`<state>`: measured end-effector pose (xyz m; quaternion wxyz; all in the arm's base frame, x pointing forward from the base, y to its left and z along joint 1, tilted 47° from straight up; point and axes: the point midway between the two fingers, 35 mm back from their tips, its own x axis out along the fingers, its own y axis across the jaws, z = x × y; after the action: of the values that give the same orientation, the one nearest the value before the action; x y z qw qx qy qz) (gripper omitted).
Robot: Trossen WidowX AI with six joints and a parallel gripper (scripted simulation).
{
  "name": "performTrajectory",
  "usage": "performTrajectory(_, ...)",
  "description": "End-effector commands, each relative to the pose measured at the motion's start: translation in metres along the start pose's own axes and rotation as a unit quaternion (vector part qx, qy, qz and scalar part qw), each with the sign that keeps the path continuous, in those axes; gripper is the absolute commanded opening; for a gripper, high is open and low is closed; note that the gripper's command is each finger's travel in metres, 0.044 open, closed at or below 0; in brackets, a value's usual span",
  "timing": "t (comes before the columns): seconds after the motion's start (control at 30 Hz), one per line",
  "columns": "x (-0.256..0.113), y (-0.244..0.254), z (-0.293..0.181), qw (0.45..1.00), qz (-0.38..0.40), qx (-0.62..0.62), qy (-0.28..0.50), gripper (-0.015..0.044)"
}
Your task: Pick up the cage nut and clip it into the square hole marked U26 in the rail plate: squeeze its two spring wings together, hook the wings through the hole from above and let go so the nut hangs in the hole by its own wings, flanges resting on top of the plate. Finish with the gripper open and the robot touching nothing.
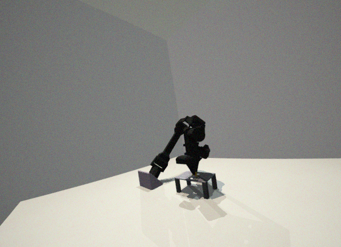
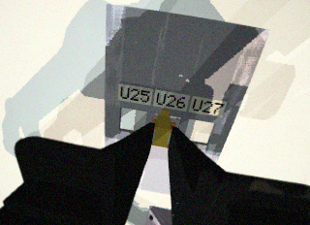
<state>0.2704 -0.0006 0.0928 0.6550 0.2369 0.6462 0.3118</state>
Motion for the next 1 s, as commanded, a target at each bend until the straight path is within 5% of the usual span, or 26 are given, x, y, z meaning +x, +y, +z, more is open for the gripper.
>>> performTrajectory(0.0,0.0009,-0.0008,0.0004,1.000,0.004,0.001,0.001,0.0037)
performTrajectory(0.8,0.0017,-0.0035,0.0004,1.000,0.005,0.001,0.001,0.0037)
performTrajectory(0.97,0.0004,-0.0027,-0.0002,1.000,0.002,0.002,0.001,0.0169)
